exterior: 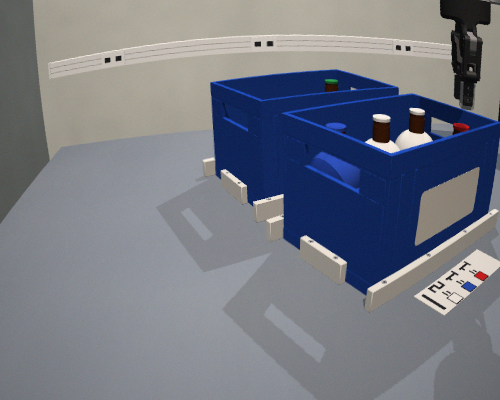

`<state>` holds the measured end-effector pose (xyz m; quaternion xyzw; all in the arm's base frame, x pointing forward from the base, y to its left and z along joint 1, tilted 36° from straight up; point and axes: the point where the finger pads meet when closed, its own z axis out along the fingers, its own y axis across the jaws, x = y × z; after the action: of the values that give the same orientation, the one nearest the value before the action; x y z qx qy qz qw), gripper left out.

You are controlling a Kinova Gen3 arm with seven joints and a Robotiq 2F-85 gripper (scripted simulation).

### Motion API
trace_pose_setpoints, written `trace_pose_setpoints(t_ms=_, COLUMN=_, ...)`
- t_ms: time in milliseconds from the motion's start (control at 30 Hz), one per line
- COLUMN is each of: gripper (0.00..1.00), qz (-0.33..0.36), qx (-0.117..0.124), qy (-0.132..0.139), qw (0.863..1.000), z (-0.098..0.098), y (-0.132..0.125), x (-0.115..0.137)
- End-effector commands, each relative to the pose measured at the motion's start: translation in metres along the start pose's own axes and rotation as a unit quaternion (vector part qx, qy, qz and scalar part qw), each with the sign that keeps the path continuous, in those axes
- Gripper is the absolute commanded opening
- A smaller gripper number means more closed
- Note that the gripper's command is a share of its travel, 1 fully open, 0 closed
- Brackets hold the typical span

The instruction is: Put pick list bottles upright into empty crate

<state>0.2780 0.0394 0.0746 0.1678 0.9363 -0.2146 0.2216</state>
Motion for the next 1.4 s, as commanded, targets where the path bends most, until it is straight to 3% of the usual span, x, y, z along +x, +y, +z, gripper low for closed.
trace_pose_setpoints(t_ms=0, gripper=0.67, qz=0.0, qx=0.002, qy=0.001, qw=1.0, z=-0.012, y=0.001, x=-0.001)
trace_pose_setpoints(t_ms=433, gripper=0.67, qz=0.0, qx=0.002, qy=0.001, qw=1.0, z=-0.03, y=0.001, x=-0.001)
trace_pose_setpoints(t_ms=1367, gripper=0.67, qz=0.0, qx=0.002, qy=0.001, qw=1.0, z=-0.078, y=0.104, x=0.039)
